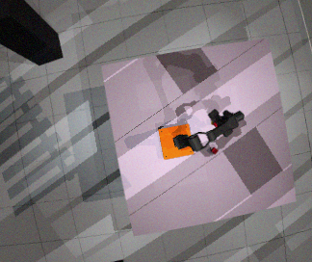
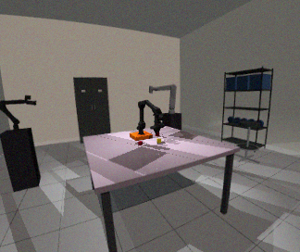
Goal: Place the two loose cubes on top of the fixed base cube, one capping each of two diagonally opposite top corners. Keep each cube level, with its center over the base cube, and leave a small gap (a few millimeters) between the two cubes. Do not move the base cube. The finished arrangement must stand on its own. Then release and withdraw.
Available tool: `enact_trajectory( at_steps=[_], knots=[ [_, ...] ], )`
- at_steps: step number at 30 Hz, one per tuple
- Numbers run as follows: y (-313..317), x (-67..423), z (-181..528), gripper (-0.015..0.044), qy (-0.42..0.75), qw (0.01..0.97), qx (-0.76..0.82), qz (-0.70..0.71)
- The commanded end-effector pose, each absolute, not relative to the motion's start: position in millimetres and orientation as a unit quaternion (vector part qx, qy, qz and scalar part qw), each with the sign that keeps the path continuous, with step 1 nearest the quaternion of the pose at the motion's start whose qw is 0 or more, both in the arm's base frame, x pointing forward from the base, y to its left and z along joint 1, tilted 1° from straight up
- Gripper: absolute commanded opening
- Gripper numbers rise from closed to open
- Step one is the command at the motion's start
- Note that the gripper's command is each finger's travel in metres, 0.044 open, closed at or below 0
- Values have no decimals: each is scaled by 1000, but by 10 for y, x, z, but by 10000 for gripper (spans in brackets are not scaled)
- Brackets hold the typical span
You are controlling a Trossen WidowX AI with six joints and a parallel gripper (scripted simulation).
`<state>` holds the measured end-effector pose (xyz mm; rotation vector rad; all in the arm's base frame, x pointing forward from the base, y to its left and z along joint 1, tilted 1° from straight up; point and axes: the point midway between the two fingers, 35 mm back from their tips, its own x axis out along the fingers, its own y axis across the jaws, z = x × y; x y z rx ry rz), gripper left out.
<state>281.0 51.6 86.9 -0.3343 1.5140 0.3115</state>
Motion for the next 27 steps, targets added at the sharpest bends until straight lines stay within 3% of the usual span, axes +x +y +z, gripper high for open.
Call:
enact_trajectory(
  at_steps=[1,27],
  knots=[
    [533,2778,854,105,682,705,-144,132],
    [530,2786,595,105,682,705,-143,132]
  ],
)
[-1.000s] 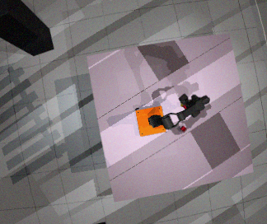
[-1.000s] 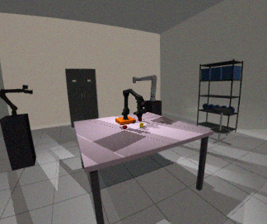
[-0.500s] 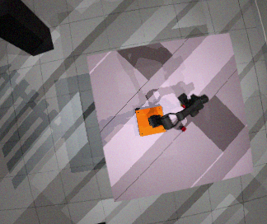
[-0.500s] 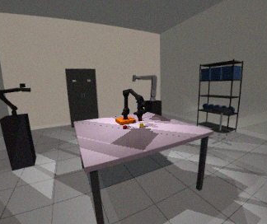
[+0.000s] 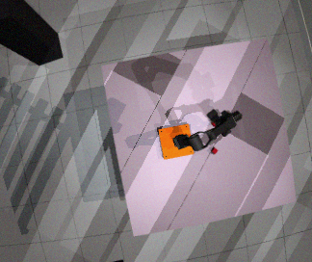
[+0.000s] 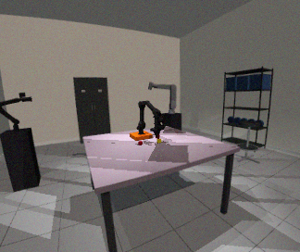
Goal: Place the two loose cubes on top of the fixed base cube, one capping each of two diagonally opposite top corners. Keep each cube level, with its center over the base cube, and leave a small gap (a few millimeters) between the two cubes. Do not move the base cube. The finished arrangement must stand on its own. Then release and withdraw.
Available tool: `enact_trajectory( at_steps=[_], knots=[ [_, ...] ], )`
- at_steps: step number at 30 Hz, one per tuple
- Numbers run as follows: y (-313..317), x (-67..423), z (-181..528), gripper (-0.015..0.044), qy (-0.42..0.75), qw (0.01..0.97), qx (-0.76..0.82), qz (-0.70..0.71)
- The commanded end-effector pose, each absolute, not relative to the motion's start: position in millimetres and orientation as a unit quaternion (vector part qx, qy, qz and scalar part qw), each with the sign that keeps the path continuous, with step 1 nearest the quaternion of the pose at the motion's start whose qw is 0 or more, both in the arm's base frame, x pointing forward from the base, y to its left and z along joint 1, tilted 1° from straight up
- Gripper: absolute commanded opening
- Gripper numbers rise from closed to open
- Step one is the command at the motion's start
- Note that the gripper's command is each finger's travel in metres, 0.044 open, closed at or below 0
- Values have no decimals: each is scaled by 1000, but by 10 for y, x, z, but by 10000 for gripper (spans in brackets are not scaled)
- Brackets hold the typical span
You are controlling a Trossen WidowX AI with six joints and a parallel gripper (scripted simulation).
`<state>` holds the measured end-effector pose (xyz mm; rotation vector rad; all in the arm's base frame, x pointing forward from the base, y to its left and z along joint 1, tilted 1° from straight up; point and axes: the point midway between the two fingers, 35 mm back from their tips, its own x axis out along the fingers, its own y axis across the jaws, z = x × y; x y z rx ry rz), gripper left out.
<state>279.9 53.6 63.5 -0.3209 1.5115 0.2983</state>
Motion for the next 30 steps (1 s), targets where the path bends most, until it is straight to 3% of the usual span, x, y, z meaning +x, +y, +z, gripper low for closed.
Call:
enact_trajectory(
  at_steps=[1,27,30],
  knots=[
    [530,2786,595,105,682,705,-143,132],
    [530,2786,581,105,682,705,-144,132],
    [530,2786,581,184,682,705,-144,132]
  ],
)
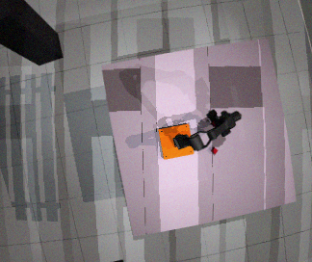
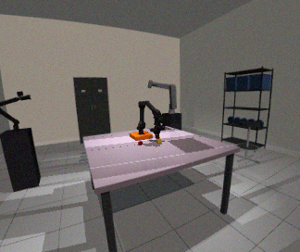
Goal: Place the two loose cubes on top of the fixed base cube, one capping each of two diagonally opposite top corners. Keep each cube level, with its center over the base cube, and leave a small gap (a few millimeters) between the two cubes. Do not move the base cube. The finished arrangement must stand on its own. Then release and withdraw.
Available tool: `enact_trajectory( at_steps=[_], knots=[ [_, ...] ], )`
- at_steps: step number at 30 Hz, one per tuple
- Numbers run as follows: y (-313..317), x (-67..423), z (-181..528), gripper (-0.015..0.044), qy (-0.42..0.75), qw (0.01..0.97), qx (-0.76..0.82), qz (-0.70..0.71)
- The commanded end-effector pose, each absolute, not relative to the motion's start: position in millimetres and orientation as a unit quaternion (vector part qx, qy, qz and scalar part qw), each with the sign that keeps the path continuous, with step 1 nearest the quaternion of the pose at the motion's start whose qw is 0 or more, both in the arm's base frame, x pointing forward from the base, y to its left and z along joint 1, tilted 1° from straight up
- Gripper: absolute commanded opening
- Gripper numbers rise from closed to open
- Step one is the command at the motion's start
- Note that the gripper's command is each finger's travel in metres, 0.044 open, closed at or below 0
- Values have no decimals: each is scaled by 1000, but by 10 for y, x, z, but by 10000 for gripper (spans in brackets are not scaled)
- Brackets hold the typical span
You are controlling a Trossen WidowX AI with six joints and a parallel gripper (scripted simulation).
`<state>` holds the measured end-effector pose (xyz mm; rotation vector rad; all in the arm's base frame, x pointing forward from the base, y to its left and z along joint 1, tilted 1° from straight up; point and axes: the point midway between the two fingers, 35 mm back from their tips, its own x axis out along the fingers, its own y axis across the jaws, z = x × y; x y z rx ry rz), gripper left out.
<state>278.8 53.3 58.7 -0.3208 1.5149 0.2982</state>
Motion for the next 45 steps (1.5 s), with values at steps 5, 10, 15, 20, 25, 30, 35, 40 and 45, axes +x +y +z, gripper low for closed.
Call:
enact_trajectory(
  at_steps=[5,10,15,20,25,30,35,40,45],
  knots=[
    [530,2786,581,205,682,705,-144,132],
    [534,2785,676,205,681,705,-144,134],
    [535,2784,720,205,681,705,-144,134],
    [535,2782,775,205,681,705,-144,134],
    [536,2780,830,205,681,705,-144,134],
    [536,2778,886,205,681,705,-144,134],
    [536,2778,890,205,681,705,-144,134],
    [418,2774,882,265,683,701,-149,139],
    [34,2797,957,265,680,698,-164,151]
  ],
)
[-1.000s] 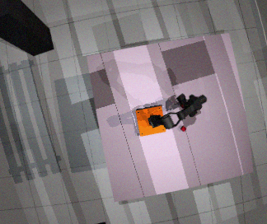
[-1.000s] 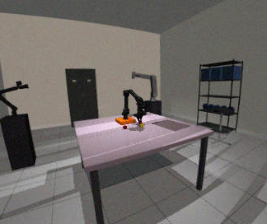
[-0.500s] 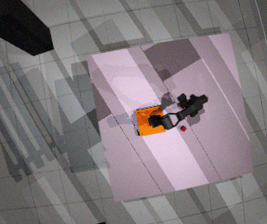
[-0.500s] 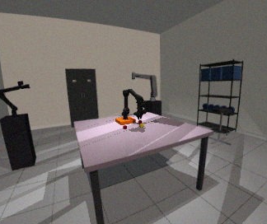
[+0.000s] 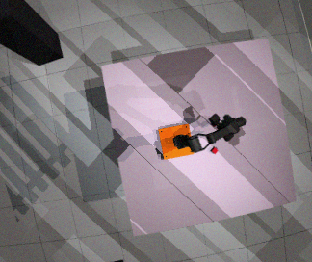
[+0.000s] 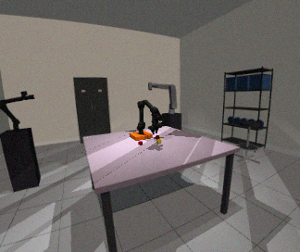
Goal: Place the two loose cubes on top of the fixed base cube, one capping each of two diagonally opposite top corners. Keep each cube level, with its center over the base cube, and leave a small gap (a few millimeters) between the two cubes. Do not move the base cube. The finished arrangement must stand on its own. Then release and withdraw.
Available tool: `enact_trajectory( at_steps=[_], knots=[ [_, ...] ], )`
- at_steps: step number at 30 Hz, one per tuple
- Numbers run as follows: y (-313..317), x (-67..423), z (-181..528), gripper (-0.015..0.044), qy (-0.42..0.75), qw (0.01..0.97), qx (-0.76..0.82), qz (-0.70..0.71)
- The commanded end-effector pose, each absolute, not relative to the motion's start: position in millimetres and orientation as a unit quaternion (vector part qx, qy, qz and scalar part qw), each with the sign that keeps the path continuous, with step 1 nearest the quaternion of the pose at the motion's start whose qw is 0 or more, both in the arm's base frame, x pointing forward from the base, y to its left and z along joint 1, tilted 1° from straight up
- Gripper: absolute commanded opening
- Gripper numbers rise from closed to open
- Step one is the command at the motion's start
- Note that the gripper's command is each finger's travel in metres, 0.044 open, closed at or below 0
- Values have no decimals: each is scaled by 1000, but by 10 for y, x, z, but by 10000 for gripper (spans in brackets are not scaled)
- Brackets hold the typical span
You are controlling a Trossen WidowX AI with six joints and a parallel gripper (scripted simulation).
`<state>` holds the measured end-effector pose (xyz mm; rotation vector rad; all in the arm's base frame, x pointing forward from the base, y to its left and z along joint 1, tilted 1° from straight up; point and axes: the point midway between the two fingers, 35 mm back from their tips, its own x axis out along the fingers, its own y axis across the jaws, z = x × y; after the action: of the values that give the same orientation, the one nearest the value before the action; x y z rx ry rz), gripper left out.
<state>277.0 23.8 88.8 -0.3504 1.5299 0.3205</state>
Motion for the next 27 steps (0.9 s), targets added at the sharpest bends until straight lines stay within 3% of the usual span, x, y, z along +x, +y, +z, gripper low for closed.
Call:
enact_trajectory(
  at_steps=[1,19,27],
  knots=[
    [-42,2795,973,265,680,698,-167,154],
    [-1327,2404,1242,265,667,684,-219,196],
    [-1379,2393,1119,265,667,683,-221,198]
  ],
)
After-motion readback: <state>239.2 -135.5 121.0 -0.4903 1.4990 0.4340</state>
